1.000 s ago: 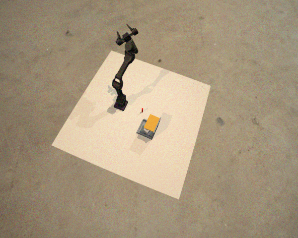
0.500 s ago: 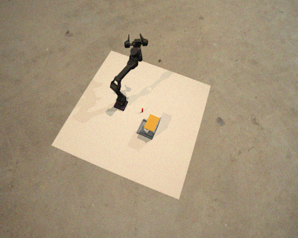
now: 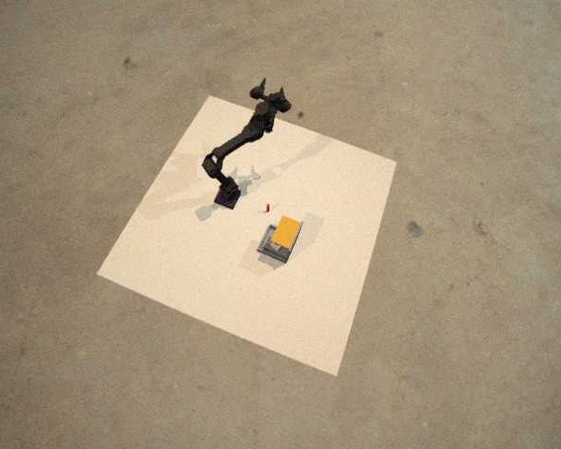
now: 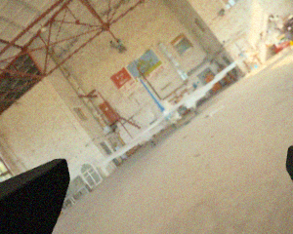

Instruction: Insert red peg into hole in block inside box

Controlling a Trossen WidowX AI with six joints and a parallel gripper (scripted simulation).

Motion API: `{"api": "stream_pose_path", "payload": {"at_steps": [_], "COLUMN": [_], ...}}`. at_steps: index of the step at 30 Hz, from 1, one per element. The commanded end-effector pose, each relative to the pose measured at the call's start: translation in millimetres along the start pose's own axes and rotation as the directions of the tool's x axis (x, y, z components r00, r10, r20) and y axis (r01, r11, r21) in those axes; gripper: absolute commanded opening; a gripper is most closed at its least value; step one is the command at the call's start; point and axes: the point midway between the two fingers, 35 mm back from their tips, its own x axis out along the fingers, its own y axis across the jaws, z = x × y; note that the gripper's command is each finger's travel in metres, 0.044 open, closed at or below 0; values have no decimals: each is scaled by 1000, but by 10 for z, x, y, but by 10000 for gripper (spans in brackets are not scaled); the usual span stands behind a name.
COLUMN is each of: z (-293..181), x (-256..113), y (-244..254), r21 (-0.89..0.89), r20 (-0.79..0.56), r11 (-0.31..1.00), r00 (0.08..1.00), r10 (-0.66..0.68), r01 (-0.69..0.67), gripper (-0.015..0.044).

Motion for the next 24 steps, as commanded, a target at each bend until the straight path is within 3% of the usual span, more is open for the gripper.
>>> {"api": "stream_pose_path", "payload": {"at_steps": [1, 13, 24], "z": [-22, -110, -281], "x": [-143, -705, -1325], "y": [-198, -871, -1383], "r21": [109, 486, 778], "r20": [16, 64, 92], "r11": [991, 831, 556], "r00": [997, 938, 824], "r10": [-78, -341, -560], "r01": [76, 269, 291], "gripper": [440, 440, 440]}}
